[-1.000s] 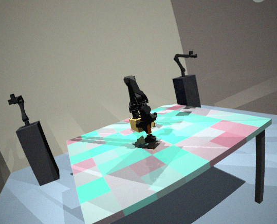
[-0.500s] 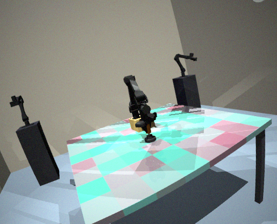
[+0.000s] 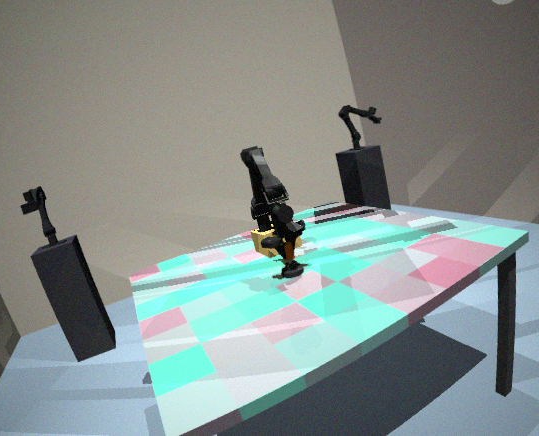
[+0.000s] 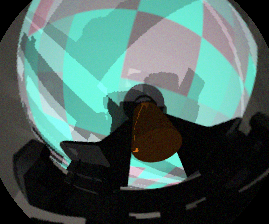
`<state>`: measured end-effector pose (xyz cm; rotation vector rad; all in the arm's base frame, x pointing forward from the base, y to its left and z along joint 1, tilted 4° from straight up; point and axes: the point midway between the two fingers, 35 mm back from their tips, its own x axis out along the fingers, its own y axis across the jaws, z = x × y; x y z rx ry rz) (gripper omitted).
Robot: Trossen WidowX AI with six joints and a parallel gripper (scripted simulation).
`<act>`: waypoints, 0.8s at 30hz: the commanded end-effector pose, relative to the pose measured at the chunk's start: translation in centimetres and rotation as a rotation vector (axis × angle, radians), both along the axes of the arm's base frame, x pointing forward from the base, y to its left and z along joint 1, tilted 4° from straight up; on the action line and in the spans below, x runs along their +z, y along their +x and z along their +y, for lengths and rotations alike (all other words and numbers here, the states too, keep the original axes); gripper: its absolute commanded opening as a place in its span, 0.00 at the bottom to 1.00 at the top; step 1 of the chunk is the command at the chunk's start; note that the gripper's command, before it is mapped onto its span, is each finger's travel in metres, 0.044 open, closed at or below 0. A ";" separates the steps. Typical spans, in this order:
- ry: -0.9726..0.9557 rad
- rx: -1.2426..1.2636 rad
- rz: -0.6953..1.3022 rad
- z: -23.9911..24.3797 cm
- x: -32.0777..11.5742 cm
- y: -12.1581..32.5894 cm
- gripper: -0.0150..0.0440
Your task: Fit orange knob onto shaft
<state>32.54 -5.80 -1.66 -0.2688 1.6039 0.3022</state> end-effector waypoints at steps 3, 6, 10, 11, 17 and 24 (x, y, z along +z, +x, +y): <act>-0.004 -0.003 -0.007 -0.1 0.0 0.3 0.25; -0.004 -0.003 -0.007 -0.1 0.2 0.2 0.25; -0.004 -0.003 -0.007 0.0 0.4 0.1 0.25; -0.005 -0.012 -0.007 0.0 0.4 0.1 0.25; -0.014 -0.202 -0.005 0.0 0.4 -0.1 0.25; -0.015 -0.212 -0.005 0.0 0.3 -0.1 0.25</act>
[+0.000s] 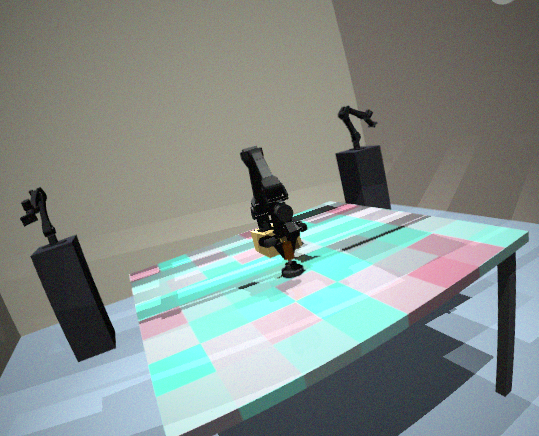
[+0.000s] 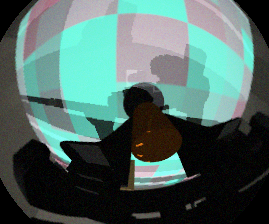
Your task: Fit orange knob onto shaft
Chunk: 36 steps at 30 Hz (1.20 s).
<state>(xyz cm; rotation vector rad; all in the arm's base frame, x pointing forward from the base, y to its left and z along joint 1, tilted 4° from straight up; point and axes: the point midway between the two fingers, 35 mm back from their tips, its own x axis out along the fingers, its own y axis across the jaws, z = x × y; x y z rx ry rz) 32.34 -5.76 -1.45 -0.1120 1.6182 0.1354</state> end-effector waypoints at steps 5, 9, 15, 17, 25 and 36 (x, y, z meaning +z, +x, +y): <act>-0.004 -0.008 -0.004 -0.1 0.0 0.3 0.25; -0.004 -0.008 -0.005 -0.1 0.1 0.4 0.25; -0.004 -0.008 -0.004 -0.1 -0.3 0.4 0.25; -0.004 -0.008 -0.004 -0.1 -0.2 0.4 0.25; -0.004 -0.008 -0.004 -0.1 -0.2 0.3 0.25; -0.012 -0.176 -0.003 0.0 0.3 0.1 0.25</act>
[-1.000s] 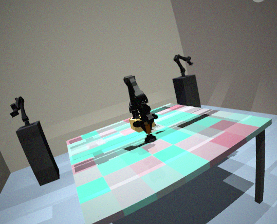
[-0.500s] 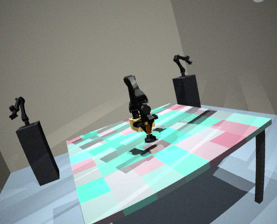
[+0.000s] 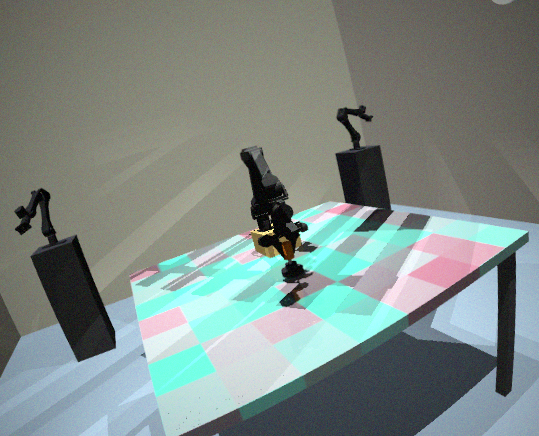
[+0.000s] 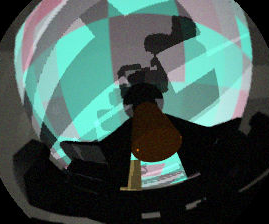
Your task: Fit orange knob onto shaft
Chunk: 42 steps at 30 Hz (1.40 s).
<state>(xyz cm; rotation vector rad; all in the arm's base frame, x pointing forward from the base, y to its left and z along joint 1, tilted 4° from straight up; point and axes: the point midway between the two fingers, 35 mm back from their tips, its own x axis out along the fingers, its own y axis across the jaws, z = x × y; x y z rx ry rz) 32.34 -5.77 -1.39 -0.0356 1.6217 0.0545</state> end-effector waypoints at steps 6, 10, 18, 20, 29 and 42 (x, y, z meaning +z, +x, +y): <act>-0.009 -0.118 -0.003 0.0 0.0 0.2 0.25; -0.009 -0.118 -0.003 0.0 -0.3 0.2 0.25; -0.009 -0.118 -0.003 0.0 -0.3 0.0 0.25; -0.009 -0.118 -0.003 0.0 -0.3 0.0 0.25; -0.009 -0.118 -0.003 0.0 -0.2 -0.2 0.25; -0.019 -0.327 -0.001 0.0 0.1 -0.1 0.25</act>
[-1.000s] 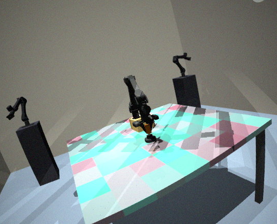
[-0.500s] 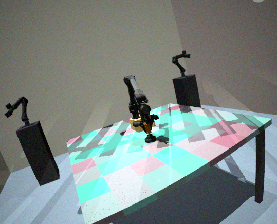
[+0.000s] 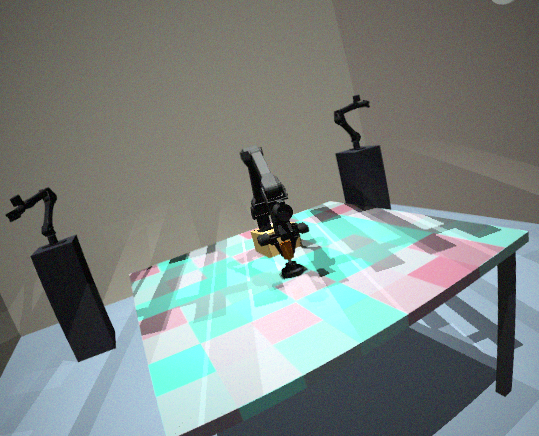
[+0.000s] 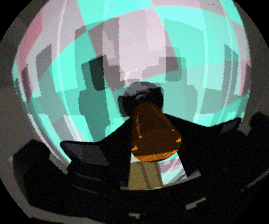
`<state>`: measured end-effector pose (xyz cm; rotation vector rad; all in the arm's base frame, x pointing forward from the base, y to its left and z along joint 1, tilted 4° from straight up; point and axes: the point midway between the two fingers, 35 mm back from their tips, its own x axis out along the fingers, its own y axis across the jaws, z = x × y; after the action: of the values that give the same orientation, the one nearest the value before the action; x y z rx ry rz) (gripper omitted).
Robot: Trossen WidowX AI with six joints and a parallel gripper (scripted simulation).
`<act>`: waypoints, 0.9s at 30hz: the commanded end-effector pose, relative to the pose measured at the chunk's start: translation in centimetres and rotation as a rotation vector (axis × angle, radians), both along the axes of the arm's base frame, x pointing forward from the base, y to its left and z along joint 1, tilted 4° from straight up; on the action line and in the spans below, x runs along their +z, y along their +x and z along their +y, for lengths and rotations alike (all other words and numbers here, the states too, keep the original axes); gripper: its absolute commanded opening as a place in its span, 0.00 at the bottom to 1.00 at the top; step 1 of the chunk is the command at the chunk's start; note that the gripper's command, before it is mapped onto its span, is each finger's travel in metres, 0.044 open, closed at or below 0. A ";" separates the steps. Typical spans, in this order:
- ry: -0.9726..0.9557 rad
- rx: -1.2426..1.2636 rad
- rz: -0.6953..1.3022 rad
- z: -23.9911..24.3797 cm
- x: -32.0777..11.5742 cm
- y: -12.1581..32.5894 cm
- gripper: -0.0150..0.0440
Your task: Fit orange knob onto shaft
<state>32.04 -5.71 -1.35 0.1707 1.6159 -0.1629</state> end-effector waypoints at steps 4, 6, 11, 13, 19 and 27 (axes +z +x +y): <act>-0.006 -0.059 -0.003 -0.1 -0.1 0.4 0.25; -0.006 -0.059 -0.003 -0.1 -0.1 0.4 0.25; -0.006 -0.059 -0.003 -0.2 0.1 0.7 0.25; -0.006 -0.059 -0.003 -0.2 0.1 0.9 0.25; -0.006 -0.059 -0.003 -0.1 -0.4 0.8 0.25; -0.006 -0.059 -0.003 -0.1 0.0 0.8 0.25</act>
<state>32.77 -5.80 -1.64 0.2144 1.6129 -0.2088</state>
